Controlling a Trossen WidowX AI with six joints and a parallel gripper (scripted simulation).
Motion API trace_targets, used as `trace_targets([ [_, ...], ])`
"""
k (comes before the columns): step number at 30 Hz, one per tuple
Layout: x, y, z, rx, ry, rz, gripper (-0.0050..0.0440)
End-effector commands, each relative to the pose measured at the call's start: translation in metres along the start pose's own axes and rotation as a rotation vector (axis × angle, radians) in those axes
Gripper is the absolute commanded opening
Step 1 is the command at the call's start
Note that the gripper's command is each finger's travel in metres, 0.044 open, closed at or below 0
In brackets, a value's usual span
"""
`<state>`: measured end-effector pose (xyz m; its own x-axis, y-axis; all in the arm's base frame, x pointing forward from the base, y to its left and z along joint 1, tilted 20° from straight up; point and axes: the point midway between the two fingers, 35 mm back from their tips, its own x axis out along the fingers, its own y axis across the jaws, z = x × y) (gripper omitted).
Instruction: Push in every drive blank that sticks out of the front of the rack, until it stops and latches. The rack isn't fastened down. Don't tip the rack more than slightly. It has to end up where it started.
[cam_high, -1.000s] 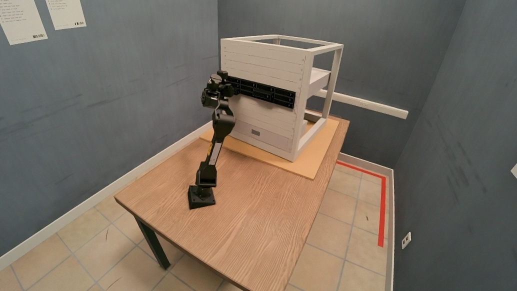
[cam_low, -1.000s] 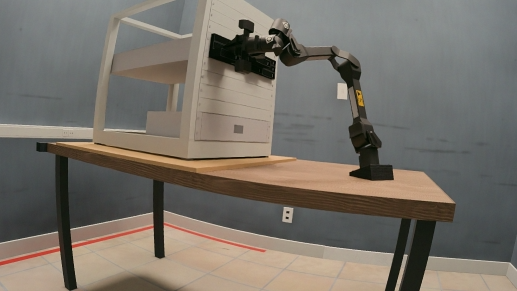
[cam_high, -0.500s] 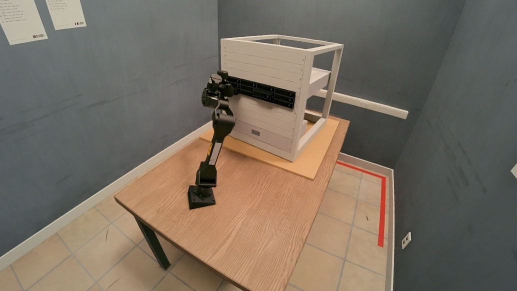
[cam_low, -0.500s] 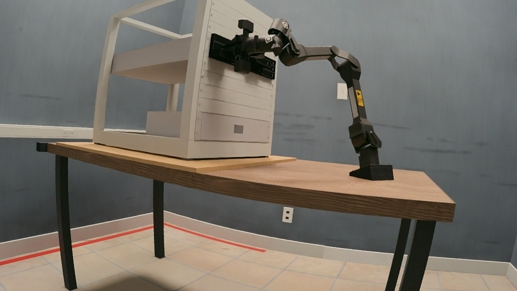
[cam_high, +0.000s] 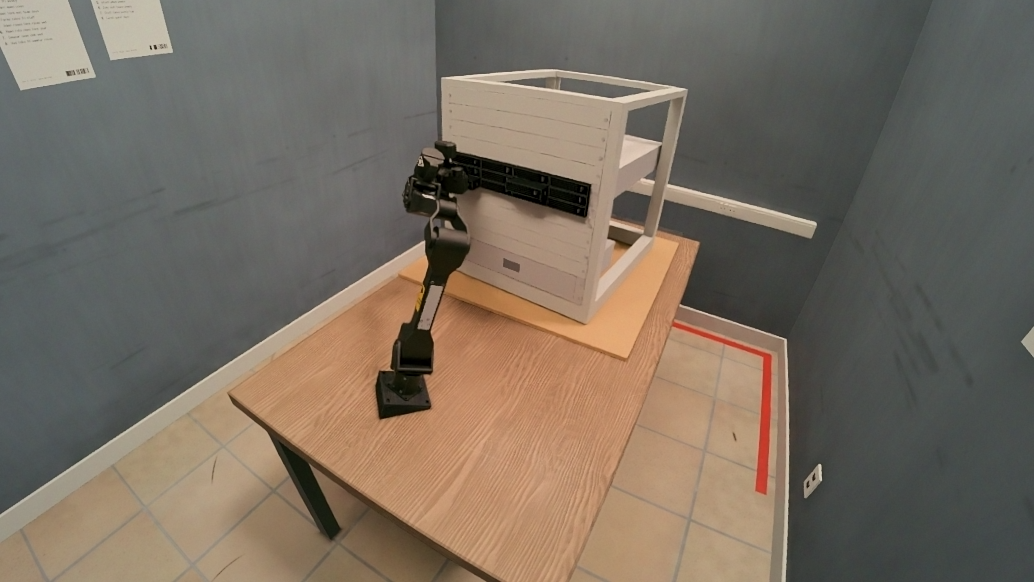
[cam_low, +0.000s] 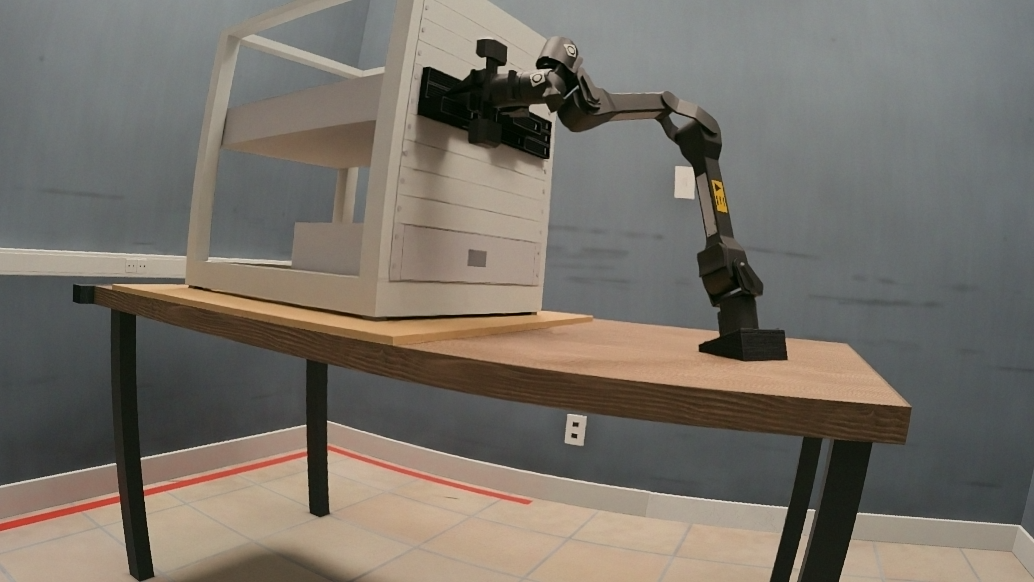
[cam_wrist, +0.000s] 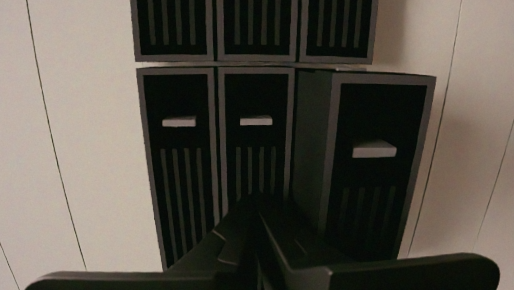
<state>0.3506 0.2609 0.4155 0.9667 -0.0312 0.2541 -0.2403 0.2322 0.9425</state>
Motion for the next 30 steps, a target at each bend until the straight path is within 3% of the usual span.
trace_targets([
  [1, 0.004, 0.009, 0.003, 0.017, -0.005, 0.015, -0.0050],
  [7, -0.002, 0.008, 0.003, 0.017, -0.005, 0.015, -0.0050],
  [17, -0.055, 0.008, 0.003, 0.017, -0.005, 0.015, -0.0050],
  [30, -0.056, 0.008, 0.003, 0.017, -0.005, 0.015, -0.0050],
])
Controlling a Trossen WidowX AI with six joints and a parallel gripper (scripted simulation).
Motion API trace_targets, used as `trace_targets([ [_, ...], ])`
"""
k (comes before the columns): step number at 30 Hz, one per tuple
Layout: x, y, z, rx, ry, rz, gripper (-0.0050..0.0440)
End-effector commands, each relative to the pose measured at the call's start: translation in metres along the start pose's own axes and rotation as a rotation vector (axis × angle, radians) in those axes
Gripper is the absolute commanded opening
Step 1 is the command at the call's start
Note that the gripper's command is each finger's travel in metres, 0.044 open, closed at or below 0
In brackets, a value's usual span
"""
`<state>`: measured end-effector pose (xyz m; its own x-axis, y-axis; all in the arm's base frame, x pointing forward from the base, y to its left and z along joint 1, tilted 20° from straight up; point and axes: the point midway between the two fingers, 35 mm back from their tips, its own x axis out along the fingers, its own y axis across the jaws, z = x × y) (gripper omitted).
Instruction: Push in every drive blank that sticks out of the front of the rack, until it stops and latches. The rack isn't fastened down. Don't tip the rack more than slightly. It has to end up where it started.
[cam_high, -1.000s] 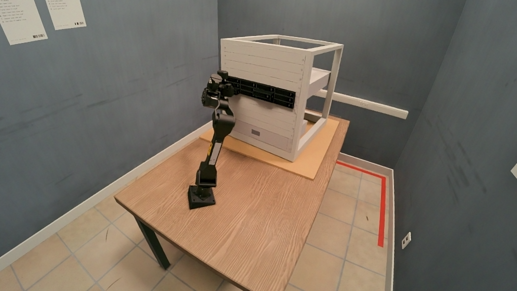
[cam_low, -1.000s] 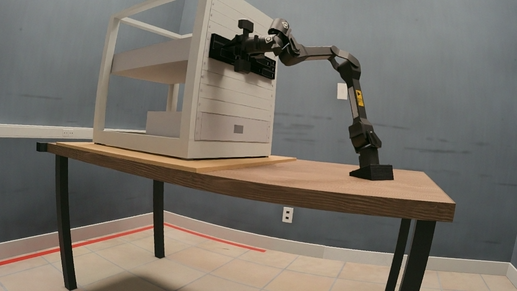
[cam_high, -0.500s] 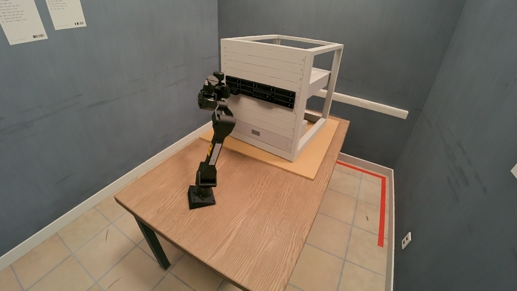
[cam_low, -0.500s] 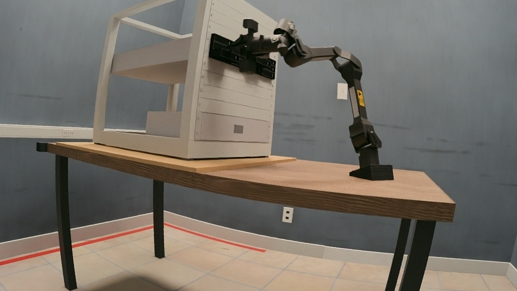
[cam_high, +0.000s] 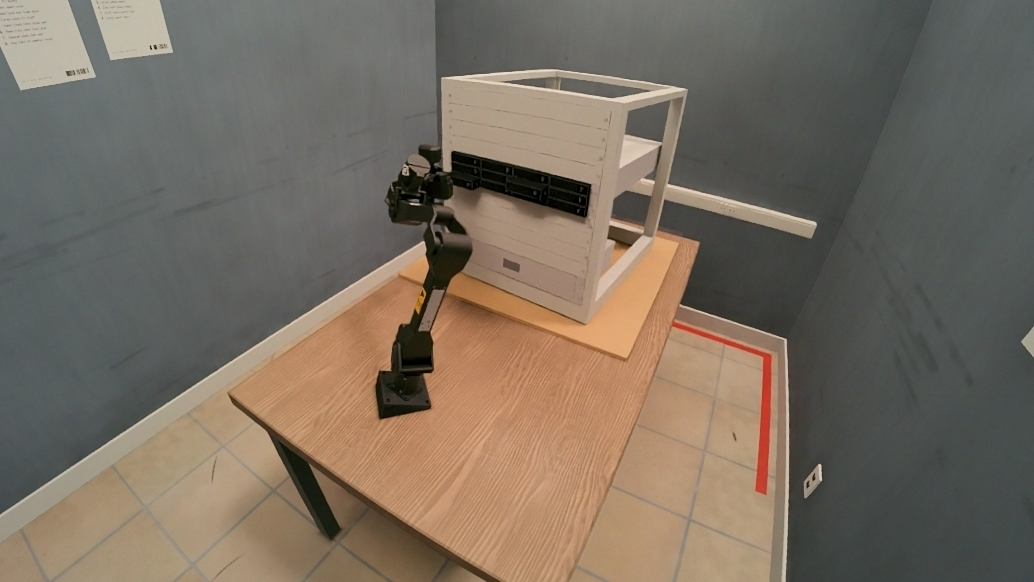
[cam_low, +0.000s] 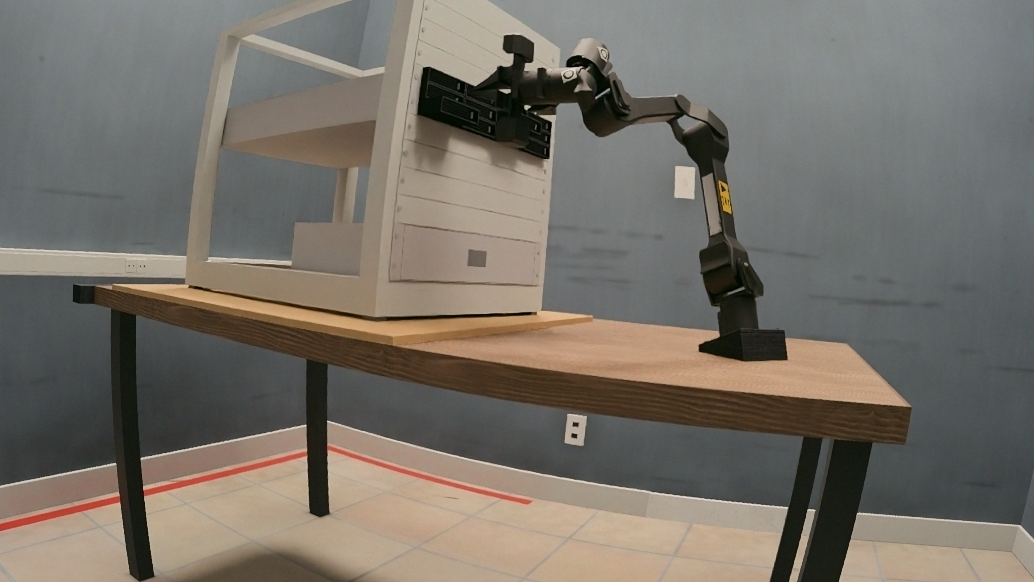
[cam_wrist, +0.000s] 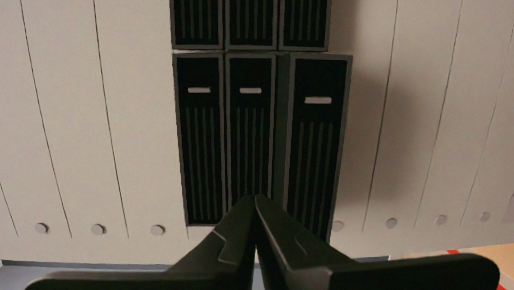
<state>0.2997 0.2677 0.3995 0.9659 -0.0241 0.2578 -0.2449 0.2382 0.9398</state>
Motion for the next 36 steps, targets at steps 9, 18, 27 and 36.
trace_targets([
  [9, -0.003, 0.009, 0.009, 0.023, -0.011, 0.010, -0.0050],
  [18, -0.003, 0.009, 0.009, 0.023, -0.011, 0.010, -0.0050],
  [27, -0.008, -0.016, 0.013, 0.023, -0.011, 0.010, -0.0050],
  [36, 0.005, -0.020, 0.014, 0.023, -0.011, 0.010, -0.0050],
])
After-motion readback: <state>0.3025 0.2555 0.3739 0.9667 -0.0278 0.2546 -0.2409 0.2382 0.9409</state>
